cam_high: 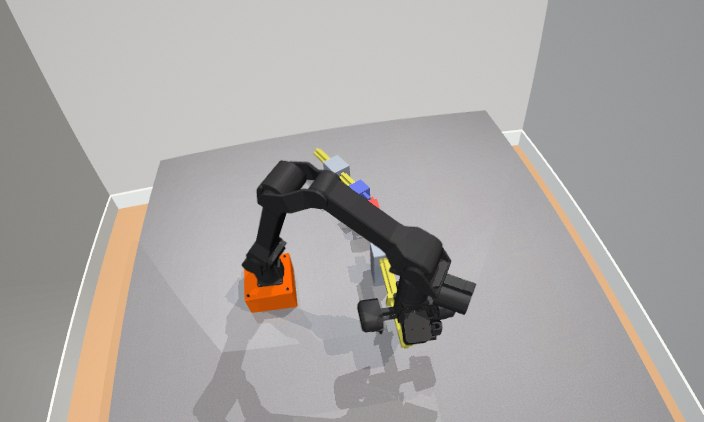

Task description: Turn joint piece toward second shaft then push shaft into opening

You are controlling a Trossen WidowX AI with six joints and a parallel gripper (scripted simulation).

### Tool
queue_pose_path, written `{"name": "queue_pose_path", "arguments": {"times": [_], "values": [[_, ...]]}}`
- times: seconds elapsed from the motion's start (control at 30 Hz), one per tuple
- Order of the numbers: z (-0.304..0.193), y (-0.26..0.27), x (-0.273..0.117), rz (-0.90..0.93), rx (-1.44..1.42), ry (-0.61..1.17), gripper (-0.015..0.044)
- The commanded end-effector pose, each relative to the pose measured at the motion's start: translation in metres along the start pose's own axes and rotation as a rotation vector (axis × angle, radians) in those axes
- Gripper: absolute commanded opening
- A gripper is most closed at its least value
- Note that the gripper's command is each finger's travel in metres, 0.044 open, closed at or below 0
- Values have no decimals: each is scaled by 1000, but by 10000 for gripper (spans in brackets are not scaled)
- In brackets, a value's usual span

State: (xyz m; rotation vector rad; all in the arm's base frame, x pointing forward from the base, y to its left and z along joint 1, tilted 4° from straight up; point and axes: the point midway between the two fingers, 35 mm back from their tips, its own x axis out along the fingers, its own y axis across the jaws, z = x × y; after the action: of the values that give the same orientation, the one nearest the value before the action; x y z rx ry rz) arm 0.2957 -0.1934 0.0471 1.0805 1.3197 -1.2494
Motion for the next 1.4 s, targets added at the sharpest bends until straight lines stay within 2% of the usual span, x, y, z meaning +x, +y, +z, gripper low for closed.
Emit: {"name": "queue_pose_path", "arguments": {"times": [0.0, 0.3, 0.73, 1.1, 1.17, 1.37], "values": [[-1, -1, 9, -9, 5, 1, 440], [-1, -1, 21, -9, 5, 2, 440], [-1, -1, 21, -9, 5, 2, 102], [-1, -1, 21, -9, 5, 2, 102], [-1, -1, 21, -9, 5, 2, 69], [-1, -1, 21, -7, 5, 2, 67]]}}
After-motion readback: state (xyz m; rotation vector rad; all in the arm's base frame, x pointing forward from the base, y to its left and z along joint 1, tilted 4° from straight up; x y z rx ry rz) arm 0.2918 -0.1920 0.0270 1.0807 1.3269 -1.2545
